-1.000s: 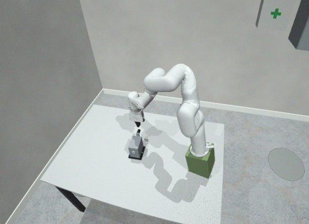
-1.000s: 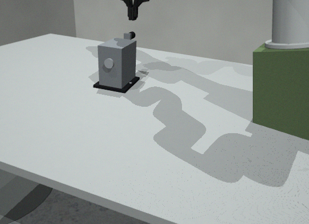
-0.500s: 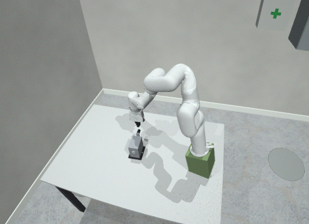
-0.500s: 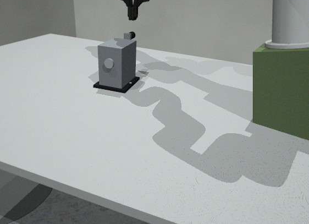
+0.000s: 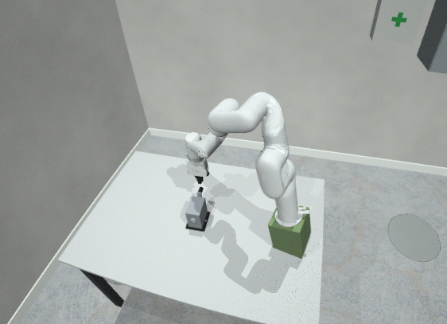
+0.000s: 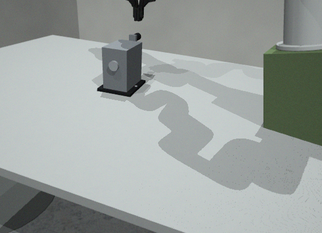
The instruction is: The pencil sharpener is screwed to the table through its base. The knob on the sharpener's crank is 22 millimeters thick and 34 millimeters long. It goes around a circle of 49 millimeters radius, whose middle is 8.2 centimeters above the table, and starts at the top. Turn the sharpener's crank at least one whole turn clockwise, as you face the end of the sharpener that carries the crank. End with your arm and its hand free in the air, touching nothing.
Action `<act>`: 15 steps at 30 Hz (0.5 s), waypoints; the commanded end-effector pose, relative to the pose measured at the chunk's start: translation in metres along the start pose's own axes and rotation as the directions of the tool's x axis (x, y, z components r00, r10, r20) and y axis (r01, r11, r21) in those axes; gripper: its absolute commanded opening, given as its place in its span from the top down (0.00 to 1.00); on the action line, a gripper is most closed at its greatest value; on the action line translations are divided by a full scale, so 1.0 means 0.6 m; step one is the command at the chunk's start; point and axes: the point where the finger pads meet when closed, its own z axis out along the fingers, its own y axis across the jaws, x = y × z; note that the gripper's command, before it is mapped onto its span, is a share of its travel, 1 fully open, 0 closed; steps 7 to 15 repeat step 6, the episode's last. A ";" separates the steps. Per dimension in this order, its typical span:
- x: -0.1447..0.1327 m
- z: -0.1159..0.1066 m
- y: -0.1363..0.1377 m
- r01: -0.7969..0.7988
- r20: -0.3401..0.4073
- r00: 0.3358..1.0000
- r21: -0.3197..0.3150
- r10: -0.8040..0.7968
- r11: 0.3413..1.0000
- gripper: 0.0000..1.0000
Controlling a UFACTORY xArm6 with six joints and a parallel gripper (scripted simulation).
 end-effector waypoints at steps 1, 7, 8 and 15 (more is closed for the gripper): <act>0.001 -0.002 -0.002 0.000 -0.001 1.000 0.004 0.000 1.000 1.00; 0.001 -0.002 -0.002 0.000 -0.001 1.000 0.004 0.000 1.000 1.00; 0.001 -0.002 -0.002 0.000 -0.001 1.000 0.004 0.000 1.000 1.00; 0.001 -0.002 -0.002 0.000 -0.001 1.000 0.004 0.000 1.000 1.00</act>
